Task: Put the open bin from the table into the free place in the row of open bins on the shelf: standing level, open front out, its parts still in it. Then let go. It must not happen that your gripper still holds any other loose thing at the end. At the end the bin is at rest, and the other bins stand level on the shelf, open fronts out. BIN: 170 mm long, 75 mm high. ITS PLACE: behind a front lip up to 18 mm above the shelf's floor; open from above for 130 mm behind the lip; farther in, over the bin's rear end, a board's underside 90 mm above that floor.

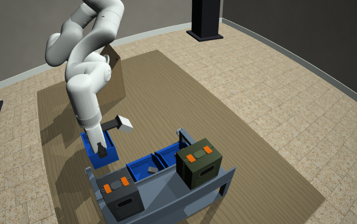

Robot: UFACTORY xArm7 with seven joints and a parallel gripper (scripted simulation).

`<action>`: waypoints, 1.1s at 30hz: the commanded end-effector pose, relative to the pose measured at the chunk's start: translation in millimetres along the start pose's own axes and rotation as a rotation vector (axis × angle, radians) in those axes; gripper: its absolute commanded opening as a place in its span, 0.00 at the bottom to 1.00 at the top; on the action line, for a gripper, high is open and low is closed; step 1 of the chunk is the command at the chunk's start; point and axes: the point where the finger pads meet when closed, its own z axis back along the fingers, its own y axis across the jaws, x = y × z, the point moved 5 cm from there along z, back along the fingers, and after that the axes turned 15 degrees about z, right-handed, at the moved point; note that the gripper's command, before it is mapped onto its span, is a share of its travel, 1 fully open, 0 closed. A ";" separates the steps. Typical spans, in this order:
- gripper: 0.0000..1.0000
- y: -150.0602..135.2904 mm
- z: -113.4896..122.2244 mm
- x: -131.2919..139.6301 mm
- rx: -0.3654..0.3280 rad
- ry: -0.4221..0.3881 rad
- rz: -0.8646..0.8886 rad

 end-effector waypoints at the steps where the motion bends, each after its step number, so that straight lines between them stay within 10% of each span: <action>1: 0.00 1.1 1.1 0.3 0.004 -0.001 0.000; 33: 0.00 8.8 0.4 2.4 0.004 -0.001 0.000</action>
